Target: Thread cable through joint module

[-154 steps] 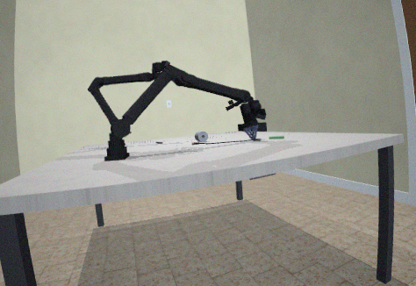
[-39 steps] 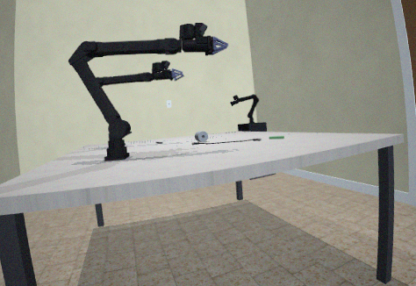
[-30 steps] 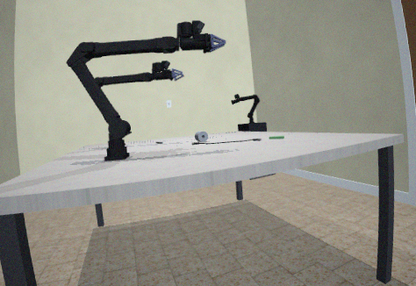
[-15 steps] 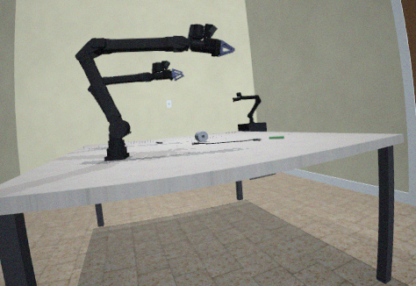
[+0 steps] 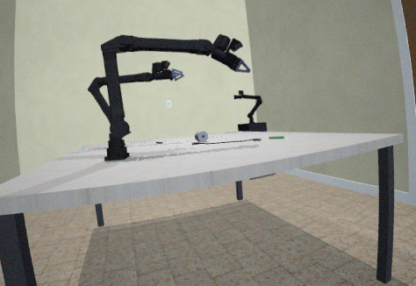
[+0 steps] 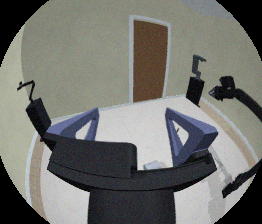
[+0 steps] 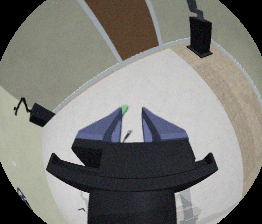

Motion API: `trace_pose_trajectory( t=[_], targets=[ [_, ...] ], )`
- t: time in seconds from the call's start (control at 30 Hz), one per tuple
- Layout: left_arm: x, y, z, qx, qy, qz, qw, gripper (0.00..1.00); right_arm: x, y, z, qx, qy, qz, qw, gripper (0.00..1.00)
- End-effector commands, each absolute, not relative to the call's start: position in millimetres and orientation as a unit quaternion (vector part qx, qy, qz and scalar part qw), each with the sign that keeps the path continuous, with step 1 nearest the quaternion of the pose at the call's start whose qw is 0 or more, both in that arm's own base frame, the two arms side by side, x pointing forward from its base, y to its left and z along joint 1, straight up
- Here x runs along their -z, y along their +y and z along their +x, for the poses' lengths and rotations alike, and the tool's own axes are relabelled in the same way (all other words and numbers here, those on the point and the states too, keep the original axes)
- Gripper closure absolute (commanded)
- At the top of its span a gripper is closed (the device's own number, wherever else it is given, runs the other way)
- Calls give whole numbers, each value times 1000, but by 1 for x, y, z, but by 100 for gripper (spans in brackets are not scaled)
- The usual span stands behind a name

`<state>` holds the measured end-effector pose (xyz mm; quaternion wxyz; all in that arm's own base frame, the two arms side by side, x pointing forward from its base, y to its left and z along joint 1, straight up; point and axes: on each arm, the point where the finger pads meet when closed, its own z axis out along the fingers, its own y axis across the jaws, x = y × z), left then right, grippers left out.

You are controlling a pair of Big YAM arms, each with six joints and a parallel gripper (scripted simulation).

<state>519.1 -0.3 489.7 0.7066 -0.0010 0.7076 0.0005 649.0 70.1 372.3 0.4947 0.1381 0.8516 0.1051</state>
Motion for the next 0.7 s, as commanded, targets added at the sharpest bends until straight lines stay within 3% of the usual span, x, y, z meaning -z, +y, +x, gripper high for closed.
trace_pose_trajectory(
  t=[0.0,0.67],
  targets=[
    [-532,3,519,-5,683,-1,731,4,-364,100,677,-133,864,183,449,73],
    [-532,3,519,-5,683,-1,731,4,-173,198,716,-63,920,331,201,73]
  ],
)
